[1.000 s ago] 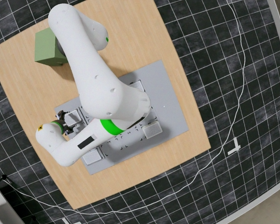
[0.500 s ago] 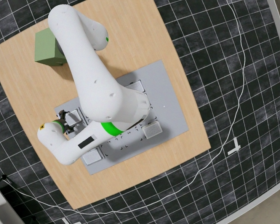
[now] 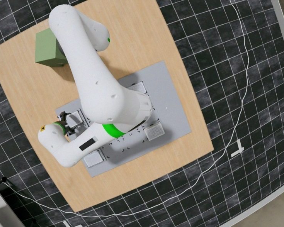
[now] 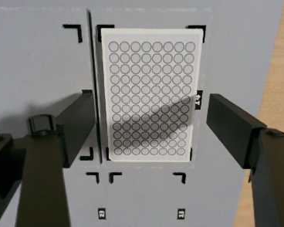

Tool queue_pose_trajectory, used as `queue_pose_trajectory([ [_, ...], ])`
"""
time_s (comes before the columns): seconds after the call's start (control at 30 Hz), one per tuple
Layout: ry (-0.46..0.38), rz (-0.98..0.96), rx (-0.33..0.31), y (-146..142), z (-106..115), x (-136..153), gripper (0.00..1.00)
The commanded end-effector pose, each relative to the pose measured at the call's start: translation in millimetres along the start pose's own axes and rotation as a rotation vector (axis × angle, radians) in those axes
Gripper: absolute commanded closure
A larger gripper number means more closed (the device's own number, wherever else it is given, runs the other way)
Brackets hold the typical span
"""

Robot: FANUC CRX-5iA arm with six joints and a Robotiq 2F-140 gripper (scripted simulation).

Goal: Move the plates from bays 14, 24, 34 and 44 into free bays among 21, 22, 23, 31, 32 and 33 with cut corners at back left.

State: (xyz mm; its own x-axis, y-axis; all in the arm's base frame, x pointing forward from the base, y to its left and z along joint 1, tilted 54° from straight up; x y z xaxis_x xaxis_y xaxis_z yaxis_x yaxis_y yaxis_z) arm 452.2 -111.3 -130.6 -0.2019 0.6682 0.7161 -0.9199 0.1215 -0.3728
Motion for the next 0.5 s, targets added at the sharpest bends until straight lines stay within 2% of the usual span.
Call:
queue_pose_trajectory([
  [0.0, 0.001, 0.0, -0.001, 0, 1, -1, 0.3],
  [0.47, 0.001, 0.0, -0.001, 0, -14, -1, 0.3],
])
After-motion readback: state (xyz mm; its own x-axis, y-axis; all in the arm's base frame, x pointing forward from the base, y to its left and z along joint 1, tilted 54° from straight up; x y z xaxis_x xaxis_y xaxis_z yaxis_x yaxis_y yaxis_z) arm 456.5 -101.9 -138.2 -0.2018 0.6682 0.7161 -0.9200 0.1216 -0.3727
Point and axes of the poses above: the point where the finger pads meet when closed, its own z axis back along the fingers, its own y axis across the jaws, x = y × z, the point moved 6 cm from there along z, back along the fingers, and after that the axes turned 2 degrees about z, right-handed, at the moved point
